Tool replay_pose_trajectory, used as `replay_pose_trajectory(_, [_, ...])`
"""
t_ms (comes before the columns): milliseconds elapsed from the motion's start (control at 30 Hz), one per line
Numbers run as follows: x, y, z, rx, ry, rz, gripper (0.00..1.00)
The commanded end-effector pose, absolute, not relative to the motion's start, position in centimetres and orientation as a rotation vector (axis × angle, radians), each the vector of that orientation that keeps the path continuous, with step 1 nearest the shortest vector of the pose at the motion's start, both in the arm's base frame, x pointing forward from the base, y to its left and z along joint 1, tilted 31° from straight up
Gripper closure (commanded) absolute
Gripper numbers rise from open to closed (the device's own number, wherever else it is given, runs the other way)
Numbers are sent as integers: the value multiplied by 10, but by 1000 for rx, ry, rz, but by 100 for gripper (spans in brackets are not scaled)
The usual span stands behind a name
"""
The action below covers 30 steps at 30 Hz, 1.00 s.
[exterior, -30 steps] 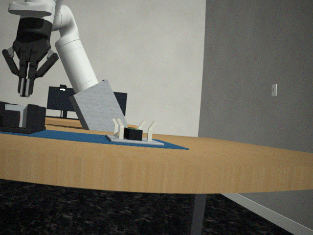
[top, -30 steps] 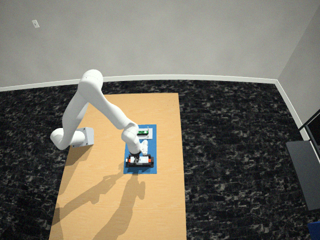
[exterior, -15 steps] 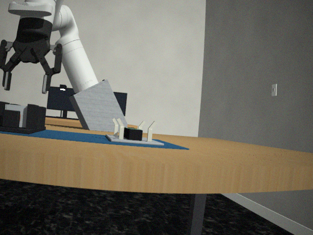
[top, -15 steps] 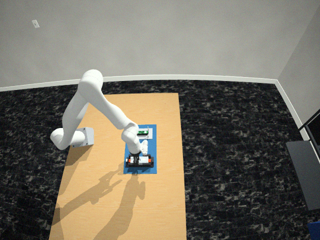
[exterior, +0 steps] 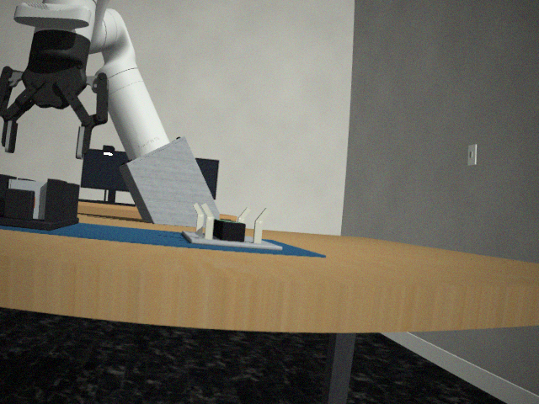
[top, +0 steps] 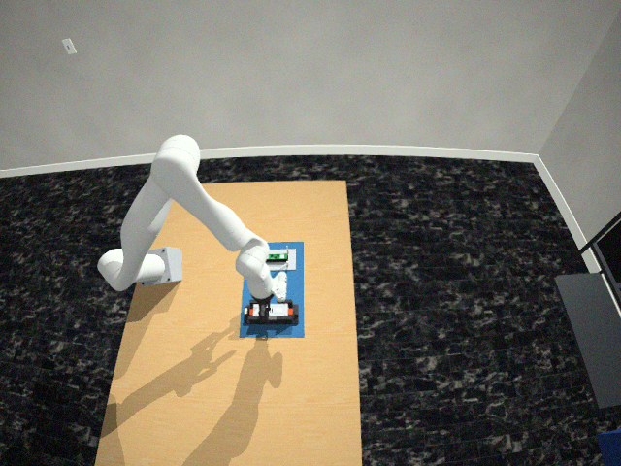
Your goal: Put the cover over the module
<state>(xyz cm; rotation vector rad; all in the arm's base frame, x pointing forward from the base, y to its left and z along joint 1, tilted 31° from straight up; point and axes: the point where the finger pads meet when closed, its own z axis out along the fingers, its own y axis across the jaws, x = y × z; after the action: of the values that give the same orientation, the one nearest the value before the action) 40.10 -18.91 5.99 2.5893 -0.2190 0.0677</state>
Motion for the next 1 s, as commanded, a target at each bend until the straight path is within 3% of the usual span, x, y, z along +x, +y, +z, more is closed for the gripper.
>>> replay_pose_trajectory(0, [401, -189, 60, 2590, -218, 69, 0])
replay_pose_trajectory(367, [407, -214, 17, 2591, -211, 87, 0])
replay_pose_trajectory(967, [407, -219, 11, 2591, -211, 87, 0])
